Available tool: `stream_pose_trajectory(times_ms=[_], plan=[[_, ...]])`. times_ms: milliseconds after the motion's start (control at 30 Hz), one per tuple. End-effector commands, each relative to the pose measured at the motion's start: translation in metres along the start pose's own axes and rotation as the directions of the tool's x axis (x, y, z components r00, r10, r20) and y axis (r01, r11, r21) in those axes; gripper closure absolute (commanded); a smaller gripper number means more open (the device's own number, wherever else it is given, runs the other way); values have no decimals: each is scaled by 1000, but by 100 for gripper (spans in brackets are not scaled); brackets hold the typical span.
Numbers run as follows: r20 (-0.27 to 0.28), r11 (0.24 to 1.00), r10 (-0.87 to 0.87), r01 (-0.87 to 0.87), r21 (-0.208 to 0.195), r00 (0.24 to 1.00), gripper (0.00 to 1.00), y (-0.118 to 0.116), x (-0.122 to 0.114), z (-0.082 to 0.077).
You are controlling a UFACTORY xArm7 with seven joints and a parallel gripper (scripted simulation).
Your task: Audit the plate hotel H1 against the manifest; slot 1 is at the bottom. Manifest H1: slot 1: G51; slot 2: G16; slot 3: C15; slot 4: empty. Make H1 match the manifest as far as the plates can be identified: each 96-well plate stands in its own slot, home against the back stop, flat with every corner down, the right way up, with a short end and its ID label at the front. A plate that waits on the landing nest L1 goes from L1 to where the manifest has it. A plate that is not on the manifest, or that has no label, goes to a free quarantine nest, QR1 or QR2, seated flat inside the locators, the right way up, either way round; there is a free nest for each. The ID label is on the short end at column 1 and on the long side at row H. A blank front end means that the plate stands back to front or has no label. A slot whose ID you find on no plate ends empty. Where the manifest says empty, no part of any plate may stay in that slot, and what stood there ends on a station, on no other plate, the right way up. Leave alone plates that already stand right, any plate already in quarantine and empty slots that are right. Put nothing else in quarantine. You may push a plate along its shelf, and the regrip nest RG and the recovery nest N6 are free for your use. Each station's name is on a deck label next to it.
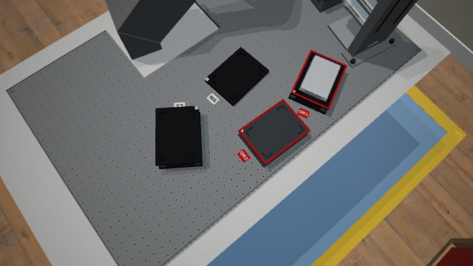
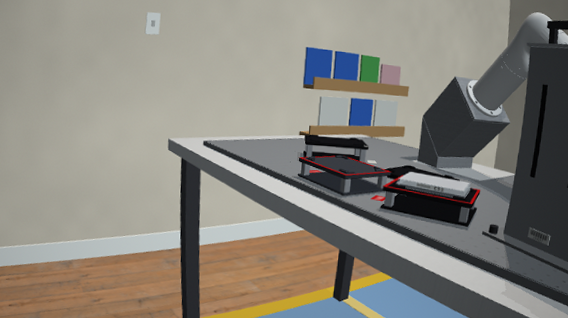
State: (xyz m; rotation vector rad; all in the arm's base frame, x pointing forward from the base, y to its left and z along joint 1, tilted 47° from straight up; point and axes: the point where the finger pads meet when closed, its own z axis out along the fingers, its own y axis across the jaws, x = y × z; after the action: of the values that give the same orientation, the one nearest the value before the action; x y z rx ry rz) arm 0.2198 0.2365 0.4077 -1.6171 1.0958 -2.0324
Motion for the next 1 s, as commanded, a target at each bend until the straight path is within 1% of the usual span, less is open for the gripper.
stream_pose_trajectory(times_ms=[0,333,400,600,967], plan=[[1,1000,2,-2,-1,1000,0,-1,7,11],[1,1000,2,-2,-1,1000,0,-1,21,34],[1,1000,2,-2,-1,1000,0,-1,21,34],[1,1000,3,-3,-1,1000,0,-1,29,47],[1,1000,3,-3,-1,1000,0,-1,29,47]])
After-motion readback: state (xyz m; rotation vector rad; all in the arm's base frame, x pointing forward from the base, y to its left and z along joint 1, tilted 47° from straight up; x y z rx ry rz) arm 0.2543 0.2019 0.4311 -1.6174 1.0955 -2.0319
